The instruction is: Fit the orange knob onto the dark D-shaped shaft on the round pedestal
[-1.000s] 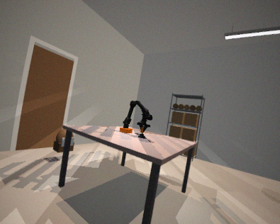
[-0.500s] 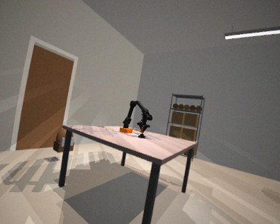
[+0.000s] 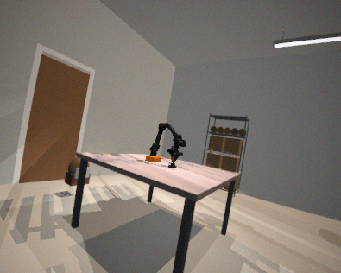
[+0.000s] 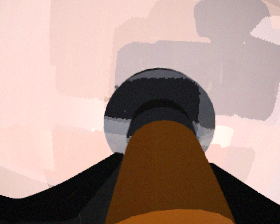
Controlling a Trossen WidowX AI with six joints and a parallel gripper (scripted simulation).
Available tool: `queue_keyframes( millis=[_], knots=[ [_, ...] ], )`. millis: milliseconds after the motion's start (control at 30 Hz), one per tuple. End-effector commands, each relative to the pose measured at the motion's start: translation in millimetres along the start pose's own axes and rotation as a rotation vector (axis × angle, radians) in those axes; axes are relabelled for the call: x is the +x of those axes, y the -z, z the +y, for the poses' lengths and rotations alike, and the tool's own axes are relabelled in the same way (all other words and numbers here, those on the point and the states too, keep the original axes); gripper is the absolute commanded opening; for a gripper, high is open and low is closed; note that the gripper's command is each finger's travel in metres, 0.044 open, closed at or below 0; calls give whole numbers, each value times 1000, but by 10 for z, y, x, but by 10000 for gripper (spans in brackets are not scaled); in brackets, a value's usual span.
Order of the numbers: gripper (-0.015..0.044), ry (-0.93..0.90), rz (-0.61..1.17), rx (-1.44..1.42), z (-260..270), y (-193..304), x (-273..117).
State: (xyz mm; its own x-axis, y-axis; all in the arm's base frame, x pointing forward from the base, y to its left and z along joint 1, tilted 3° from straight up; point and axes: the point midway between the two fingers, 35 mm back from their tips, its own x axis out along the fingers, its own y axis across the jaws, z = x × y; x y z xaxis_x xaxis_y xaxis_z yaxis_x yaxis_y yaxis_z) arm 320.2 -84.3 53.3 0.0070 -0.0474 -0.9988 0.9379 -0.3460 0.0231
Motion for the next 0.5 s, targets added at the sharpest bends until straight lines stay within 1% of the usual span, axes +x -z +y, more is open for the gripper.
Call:
queue_keyframes(
  millis=[0,267,467],
  knots=[
    [0,-5,-2,6,11,-3,1],
    [0,-5,-2,15,-8,-5,-45],
    [0,-4,-2,205,-36,-7,-35]
  ],
)
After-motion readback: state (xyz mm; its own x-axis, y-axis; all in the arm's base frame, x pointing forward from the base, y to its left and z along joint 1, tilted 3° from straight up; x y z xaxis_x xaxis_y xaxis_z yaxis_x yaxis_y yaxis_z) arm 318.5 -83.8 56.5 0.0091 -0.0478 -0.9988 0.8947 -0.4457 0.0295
